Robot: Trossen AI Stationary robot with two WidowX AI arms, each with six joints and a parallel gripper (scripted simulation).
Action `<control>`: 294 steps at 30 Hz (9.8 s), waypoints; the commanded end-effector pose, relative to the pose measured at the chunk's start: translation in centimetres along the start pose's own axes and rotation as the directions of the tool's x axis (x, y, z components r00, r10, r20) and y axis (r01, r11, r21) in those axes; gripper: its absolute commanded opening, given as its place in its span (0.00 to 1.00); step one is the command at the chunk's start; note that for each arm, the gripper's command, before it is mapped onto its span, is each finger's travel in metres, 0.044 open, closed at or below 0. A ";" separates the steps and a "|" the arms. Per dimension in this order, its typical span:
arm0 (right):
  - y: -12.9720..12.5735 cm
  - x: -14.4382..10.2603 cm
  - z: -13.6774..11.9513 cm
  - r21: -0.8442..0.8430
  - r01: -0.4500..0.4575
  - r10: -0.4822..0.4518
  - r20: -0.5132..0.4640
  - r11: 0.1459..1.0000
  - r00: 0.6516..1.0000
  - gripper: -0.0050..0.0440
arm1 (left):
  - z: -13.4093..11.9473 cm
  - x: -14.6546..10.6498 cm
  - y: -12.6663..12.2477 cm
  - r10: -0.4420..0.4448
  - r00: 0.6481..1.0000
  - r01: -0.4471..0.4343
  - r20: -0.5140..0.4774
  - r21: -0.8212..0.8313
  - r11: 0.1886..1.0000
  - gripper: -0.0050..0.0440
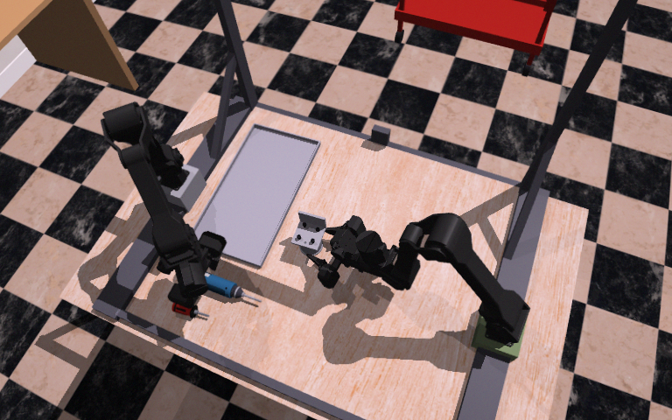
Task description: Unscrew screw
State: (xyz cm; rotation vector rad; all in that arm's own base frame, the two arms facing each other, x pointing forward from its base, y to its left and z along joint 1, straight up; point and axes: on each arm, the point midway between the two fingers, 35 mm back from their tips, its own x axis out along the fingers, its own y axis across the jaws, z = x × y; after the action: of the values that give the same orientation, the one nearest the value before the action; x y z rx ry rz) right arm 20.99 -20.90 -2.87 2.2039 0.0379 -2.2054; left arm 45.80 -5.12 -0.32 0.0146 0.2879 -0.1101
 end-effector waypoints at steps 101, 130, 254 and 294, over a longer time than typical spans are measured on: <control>-14.2 -16.2 -10.1 -0.725 -0.688 0.212 -0.669 0.021 0.712 0.43 | 1.4 2.2 0.0 0.000 0.999 0.000 0.032 0.002 1.000 0.60; -18.8 -19.7 -9.0 -0.256 -0.360 0.182 -0.957 -0.897 0.228 0.43 | 1.4 2.2 0.0 0.000 0.999 0.000 0.032 0.002 1.000 0.60; -21.0 -20.1 -19.9 -0.143 0.000 0.142 -0.989 -0.990 -0.034 0.43 | 1.3 2.1 0.0 0.000 0.999 0.000 0.032 0.002 1.000 0.60; -21.0 -18.4 -19.7 -0.143 0.000 0.143 -0.989 -0.990 -0.035 0.43 | 1.3 2.1 0.0 0.000 0.999 0.000 0.032 0.002 1.000 0.60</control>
State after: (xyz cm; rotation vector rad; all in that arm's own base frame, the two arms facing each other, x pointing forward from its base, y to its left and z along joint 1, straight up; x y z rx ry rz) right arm 39.81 0.79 14.76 -0.0007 0.0013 -0.1092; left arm 47.88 -5.36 -0.78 0.0144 0.2834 -0.1109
